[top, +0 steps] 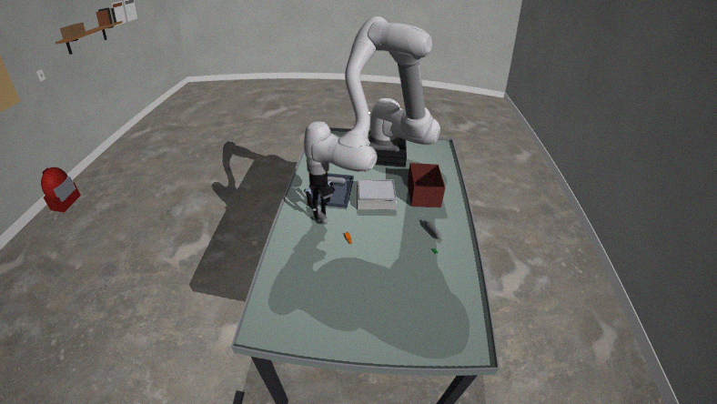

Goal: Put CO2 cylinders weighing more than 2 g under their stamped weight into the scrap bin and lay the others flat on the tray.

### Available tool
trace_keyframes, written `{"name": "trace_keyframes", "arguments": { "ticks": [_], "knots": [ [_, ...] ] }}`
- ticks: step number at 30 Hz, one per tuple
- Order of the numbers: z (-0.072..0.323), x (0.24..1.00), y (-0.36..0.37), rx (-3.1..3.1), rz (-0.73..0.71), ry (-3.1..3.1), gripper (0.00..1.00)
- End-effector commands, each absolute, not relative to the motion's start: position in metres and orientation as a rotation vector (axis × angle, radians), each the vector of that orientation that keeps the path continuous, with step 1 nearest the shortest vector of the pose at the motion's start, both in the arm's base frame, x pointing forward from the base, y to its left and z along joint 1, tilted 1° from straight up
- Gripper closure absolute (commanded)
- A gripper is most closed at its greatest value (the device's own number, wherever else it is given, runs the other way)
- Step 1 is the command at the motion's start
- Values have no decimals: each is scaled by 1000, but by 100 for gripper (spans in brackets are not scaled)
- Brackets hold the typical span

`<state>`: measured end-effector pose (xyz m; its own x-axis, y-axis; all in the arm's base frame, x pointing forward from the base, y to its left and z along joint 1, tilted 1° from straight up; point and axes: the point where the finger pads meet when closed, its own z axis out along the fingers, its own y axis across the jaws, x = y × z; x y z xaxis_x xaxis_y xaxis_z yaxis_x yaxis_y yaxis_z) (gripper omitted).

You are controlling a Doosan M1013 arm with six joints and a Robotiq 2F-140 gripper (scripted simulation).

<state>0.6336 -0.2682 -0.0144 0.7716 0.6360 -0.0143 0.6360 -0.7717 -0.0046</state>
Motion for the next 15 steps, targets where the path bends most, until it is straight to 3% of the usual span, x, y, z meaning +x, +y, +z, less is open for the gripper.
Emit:
{"name": "trace_keyframes", "arguments": {
  "ticks": [1,8,15],
  "knots": [
    [13,635,-268,2956,-21,1061,90],
    [86,636,-268,2956,-21,1061,90],
    [124,636,-267,2956,-21,1061,90]
  ]
}}
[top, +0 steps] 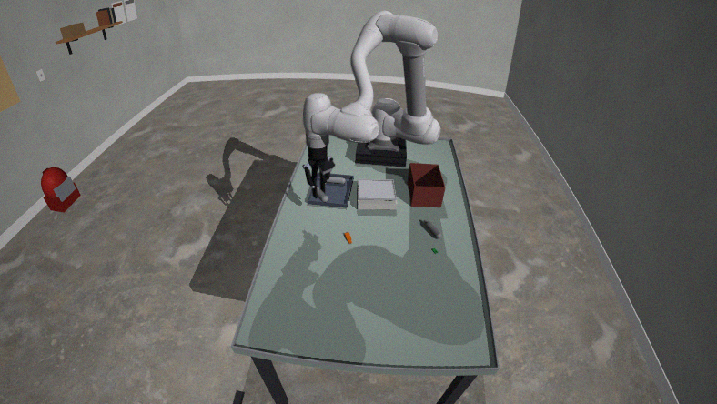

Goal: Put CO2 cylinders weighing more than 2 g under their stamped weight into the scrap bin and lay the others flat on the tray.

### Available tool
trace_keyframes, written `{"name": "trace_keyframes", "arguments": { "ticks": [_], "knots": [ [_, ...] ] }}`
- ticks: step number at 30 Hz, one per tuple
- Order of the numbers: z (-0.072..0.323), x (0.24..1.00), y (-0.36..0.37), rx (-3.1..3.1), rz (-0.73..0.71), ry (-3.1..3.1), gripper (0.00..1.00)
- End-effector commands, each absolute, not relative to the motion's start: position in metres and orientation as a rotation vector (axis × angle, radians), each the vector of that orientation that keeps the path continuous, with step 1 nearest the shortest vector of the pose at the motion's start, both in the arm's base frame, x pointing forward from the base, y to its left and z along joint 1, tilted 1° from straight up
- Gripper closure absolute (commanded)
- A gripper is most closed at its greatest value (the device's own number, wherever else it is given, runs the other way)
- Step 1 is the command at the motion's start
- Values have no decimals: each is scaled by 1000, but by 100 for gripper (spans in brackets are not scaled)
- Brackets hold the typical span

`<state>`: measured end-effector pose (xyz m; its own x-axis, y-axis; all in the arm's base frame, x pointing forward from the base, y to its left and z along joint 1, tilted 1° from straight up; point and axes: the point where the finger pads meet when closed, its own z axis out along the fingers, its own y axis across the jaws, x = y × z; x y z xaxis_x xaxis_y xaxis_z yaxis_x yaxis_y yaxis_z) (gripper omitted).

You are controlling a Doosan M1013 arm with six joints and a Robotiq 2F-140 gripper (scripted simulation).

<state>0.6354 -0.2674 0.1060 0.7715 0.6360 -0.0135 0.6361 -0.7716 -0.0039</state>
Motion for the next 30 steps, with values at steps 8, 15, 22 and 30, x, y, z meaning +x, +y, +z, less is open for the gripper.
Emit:
{"name": "trace_keyframes", "arguments": {
  "ticks": [8,15,22,30],
  "knots": [
    [135,636,-267,2956,-21,1061,90],
    [135,636,-266,2953,-21,1068,90],
    [139,571,-164,2636,-27,1714,90],
    [134,495,-80,2188,-28,2262,90]
  ]
}}
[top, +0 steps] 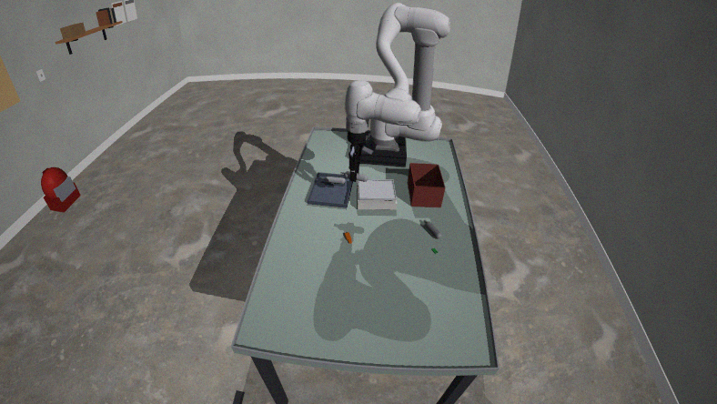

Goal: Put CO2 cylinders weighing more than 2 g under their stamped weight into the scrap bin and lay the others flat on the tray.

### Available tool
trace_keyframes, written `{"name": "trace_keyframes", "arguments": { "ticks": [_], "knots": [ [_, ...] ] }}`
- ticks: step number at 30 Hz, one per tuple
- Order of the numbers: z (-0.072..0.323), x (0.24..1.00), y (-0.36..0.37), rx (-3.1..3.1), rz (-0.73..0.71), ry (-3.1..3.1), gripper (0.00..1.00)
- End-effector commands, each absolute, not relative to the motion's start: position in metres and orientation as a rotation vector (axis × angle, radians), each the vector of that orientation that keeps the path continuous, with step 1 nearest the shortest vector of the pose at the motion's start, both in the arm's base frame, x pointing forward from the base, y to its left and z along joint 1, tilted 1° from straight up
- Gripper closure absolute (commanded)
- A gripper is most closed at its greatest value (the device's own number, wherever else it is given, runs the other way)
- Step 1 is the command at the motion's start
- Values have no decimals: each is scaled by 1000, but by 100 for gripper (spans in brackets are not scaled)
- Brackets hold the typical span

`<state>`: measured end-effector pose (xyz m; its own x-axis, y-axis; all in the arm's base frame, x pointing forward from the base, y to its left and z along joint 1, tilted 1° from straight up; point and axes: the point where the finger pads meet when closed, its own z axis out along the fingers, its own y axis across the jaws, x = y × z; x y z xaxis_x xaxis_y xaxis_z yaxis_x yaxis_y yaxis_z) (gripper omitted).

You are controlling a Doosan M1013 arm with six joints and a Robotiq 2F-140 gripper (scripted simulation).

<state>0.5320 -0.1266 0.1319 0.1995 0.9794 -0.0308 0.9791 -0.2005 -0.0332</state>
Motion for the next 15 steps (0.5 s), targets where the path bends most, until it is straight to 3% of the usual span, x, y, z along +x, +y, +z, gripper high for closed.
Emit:
{"name": "trace_keyframes", "arguments": {
  "ticks": [1,6,15],
  "knots": [
    [134,488,-72,-2131,22,-2300,90],
    [130,451,-25,-2111,19,-2319,90],
    [106,451,-25,-2111,19,-2319,90]
  ]
}}
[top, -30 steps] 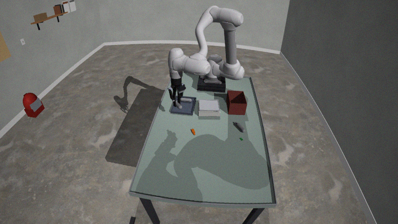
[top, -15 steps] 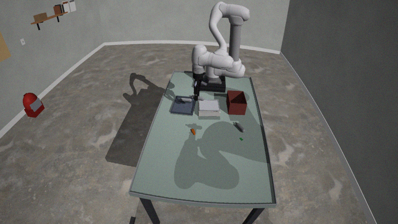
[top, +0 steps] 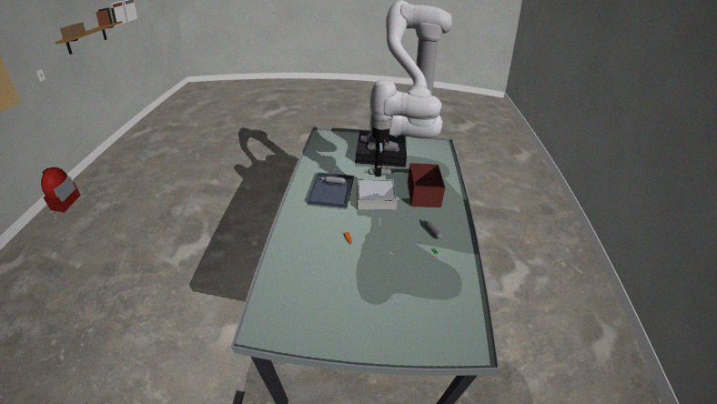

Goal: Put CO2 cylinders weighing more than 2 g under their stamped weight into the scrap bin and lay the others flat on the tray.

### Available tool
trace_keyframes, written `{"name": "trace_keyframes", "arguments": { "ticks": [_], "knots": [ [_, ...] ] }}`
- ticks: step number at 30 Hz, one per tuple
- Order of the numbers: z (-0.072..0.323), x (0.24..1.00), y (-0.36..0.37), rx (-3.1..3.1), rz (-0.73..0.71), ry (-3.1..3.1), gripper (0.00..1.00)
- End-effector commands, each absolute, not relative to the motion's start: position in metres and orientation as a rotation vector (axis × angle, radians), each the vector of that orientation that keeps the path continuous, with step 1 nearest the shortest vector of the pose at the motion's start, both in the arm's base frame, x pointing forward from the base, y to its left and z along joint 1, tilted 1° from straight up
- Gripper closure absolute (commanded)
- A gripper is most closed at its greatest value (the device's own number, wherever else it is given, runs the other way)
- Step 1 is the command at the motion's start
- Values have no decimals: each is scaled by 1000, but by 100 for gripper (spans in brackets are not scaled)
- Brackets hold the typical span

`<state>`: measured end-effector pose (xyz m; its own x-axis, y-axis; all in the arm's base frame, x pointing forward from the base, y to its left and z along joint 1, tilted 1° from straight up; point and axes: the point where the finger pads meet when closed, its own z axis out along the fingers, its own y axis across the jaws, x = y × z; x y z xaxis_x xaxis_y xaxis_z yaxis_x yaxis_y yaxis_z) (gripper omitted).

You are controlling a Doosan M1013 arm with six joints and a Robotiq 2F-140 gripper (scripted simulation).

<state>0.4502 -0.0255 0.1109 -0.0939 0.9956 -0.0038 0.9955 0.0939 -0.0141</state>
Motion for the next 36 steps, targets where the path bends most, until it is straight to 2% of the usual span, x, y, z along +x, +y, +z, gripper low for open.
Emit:
{"name": "trace_keyframes", "arguments": {
  "ticks": [1,16,36],
  "knots": [
    [106,451,-25,-2111,19,-2319,90],
    [46,451,-24,-2111,19,-2319,90],
    [30,451,-24,-2111,19,-2319,90]
  ]
}}
